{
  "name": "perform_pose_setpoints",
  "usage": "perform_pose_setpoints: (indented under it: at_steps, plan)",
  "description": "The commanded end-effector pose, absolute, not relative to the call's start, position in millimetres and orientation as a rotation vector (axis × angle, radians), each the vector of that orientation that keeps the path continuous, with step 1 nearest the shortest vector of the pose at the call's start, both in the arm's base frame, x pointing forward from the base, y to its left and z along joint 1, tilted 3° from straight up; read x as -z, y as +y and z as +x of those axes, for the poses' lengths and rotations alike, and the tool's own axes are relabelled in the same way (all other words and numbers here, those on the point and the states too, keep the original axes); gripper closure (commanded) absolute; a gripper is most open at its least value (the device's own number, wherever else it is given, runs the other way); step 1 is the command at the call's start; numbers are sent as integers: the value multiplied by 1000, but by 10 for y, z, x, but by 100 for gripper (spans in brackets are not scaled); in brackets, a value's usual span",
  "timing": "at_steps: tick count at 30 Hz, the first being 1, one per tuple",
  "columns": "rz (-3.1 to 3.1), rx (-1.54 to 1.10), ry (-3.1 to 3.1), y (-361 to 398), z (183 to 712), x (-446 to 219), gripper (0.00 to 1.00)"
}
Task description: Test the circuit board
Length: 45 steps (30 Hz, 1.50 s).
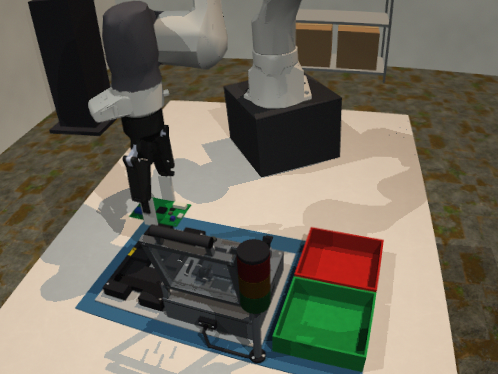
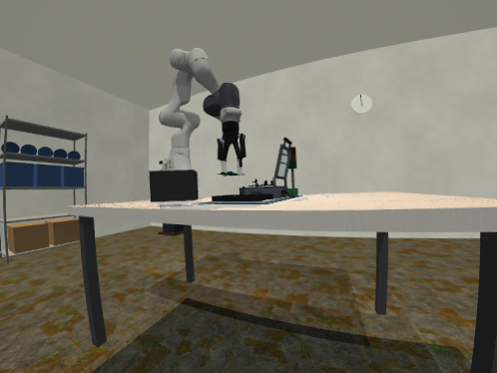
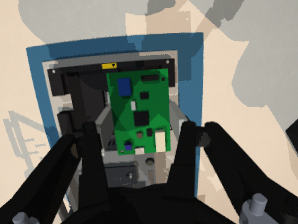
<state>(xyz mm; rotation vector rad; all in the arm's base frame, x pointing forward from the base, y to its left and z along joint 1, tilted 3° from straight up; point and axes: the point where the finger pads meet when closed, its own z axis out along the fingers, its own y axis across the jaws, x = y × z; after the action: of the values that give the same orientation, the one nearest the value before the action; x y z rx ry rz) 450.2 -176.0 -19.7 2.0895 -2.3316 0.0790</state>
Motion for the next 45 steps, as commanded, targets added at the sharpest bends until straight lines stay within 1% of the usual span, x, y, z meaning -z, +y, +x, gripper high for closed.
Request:
perform_pose_setpoints:
  at_steps: [1,15,30,45]
  plan:
    - [2067,-83,-2355,-1765,4505,192,54]
    - [2067,-83,-2355,-1713,4530,189,54]
    - [2067,-83,-2355,-1478,4641,178,54]
    - [2067,-83,-2355,-1020,4858,155,54]
